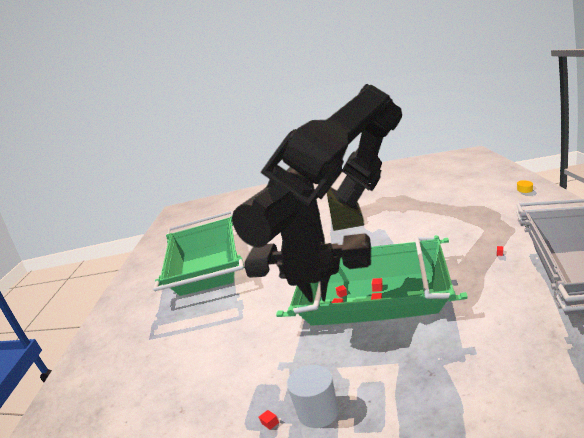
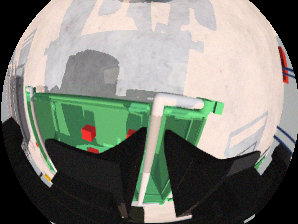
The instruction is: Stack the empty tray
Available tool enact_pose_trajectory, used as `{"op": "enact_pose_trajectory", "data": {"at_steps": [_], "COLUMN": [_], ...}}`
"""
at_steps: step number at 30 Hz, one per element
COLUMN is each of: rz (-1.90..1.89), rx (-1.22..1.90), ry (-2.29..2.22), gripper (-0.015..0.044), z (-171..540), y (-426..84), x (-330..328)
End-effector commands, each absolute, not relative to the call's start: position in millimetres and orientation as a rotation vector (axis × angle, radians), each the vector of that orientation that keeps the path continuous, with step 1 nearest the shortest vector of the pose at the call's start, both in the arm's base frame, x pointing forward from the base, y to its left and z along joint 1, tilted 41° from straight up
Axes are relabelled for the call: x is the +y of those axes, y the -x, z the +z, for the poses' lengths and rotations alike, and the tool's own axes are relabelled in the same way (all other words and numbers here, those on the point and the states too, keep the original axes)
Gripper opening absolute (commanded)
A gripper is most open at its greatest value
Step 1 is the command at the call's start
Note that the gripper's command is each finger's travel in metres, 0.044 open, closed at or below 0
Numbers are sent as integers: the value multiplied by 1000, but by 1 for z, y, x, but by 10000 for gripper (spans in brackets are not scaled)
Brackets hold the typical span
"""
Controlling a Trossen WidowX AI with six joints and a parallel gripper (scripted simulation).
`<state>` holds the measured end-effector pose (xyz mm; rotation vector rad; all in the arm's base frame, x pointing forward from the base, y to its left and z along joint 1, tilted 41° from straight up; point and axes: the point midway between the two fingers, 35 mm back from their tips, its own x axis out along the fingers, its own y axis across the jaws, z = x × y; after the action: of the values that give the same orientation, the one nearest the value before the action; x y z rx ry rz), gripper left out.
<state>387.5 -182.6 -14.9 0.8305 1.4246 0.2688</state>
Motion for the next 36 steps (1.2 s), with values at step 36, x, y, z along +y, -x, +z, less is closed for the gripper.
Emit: {"op": "enact_pose_trajectory", "data": {"at_steps": [36], "rz": [255], "rx": [1413], "ry": [-838], "gripper": [0], "z": [11], "y": [-381], "x": [-208]}}
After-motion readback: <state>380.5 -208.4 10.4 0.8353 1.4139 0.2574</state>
